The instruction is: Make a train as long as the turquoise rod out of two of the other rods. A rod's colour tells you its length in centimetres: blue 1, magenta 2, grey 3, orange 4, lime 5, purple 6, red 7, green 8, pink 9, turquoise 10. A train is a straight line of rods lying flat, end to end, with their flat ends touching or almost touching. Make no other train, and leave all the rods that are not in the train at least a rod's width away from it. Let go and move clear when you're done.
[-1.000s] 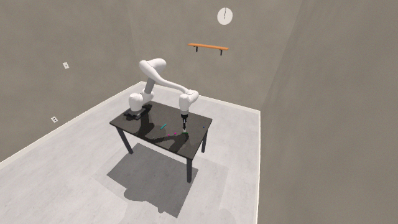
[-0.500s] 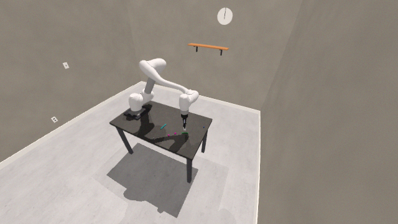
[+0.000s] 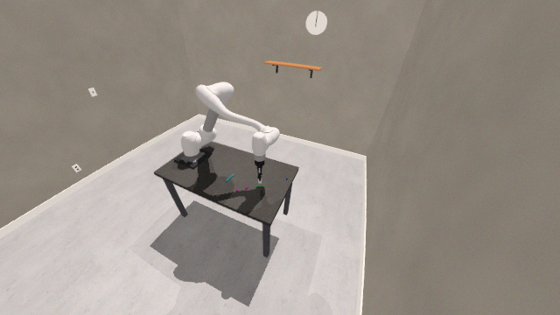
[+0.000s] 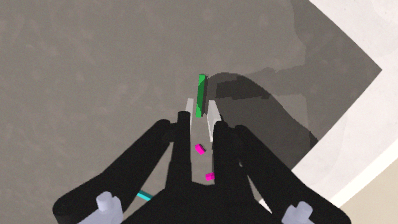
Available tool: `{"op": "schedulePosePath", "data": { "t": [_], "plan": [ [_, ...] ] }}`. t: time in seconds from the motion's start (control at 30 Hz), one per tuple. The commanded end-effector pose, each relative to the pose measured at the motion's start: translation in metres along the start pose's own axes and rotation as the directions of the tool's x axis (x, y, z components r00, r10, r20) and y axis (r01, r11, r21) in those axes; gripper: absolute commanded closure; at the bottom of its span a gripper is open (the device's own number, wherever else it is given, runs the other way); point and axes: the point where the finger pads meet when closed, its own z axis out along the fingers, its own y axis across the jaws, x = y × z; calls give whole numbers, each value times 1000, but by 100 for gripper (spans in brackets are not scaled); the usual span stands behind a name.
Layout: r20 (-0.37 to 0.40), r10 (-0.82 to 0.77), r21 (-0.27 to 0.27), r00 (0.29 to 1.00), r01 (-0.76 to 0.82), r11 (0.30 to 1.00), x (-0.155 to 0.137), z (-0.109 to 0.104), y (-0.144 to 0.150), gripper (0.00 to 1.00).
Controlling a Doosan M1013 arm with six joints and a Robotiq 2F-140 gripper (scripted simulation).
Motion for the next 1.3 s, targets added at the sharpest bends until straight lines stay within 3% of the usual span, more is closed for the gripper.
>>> {"op": "schedulePosePath", "data": {
  "t": [0.0,0.43,1.27],
  "plan": [
    [0,0,0,1000,0,1000,0,0,0,77],
    [0,0,0,1000,0,1000,0,6,0,77],
    [0,0,0,1000,0,1000,0,40,0,77]
  ]
}}
